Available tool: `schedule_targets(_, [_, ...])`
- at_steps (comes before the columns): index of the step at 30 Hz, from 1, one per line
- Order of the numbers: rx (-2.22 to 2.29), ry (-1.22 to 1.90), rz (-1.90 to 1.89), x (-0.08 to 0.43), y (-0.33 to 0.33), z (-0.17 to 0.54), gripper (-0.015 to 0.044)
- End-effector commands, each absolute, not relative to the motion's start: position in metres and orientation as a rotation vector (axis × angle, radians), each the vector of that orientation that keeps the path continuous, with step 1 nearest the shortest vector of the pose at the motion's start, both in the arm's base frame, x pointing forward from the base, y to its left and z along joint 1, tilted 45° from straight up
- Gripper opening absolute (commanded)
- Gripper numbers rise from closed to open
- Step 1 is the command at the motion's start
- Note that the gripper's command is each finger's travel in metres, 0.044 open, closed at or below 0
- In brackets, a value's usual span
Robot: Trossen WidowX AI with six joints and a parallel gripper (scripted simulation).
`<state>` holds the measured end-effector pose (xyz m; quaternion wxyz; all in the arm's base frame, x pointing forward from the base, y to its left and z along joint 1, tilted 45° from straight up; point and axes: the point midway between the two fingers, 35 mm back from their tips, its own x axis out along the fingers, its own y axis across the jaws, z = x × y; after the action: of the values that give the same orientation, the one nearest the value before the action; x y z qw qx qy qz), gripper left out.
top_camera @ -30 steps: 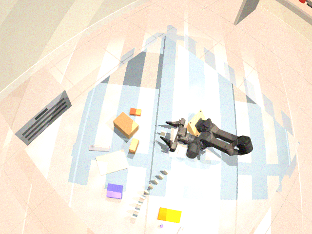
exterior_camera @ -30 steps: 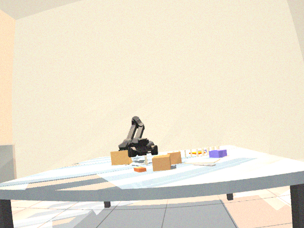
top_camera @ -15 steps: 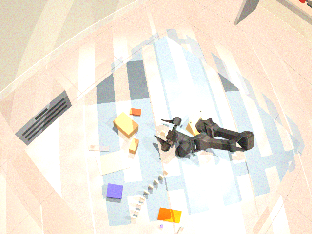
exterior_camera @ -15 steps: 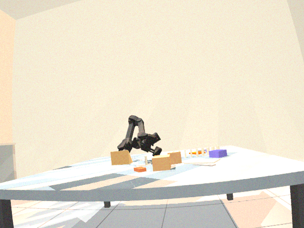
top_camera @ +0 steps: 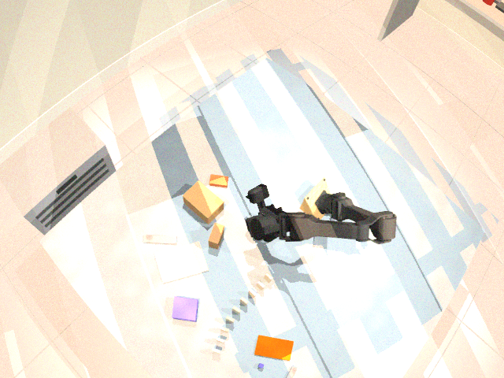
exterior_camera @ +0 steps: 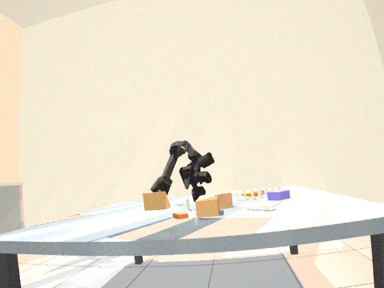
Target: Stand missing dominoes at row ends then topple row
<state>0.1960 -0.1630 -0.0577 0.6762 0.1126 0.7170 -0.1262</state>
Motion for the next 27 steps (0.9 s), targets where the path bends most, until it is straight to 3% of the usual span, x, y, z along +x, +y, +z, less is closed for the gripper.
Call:
schedule_targets(1, [0.309,1.600,0.313,0.193,-0.169,-0.039,0.0440])
schedule_targets(9, [0.344,1.276,0.782,0.164,-0.185,-0.014,0.0440])
schedule_targets(27, [0.344,1.266,0.788,0.166,-0.174,-0.027,0.0440])
